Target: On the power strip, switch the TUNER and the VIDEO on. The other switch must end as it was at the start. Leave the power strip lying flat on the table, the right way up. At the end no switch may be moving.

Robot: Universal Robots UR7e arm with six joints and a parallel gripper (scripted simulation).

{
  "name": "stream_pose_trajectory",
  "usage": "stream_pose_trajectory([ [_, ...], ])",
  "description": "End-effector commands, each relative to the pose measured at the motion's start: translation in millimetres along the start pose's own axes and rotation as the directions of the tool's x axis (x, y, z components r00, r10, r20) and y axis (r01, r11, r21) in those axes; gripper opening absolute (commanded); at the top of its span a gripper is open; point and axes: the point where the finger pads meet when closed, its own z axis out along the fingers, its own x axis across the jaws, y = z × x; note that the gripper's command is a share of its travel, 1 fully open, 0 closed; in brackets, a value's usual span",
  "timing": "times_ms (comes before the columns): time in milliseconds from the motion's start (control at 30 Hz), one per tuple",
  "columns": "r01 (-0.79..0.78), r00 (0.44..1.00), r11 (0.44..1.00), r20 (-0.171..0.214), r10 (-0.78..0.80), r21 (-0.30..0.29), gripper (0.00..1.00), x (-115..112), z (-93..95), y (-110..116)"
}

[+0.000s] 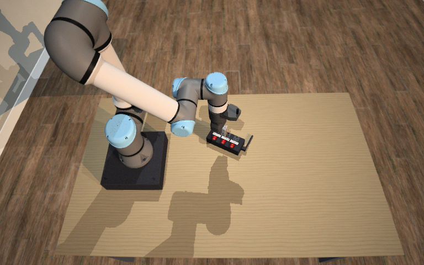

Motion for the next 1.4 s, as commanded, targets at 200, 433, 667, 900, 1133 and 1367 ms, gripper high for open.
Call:
stream_pose_trajectory([
  [200,-0.001,1.0,1.0,-0.001,0.001,-0.001,0.0,0.4,1.1,1.4],
  [433,-0.001,1.0,1.0,-0.001,0.001,-0.001,0.0,0.4,1.1,1.4],
  [667,-0.001,1.0,1.0,-0.001,0.001,-0.001,0.0,0.4,1.1,1.4],
  [900,-0.001,1.0,1.0,-0.002,0.001,-0.002,0.0,0.6,2.4,1.8],
  [1133,-0.001,1.0,1.0,-0.002,0.001,-0.003,0.0,0.7,5.0,2.0],
  [1367,-0.001,1.0,1.0,-0.002,0.001,-0.003,0.0,0.9,11.1,1.9],
])
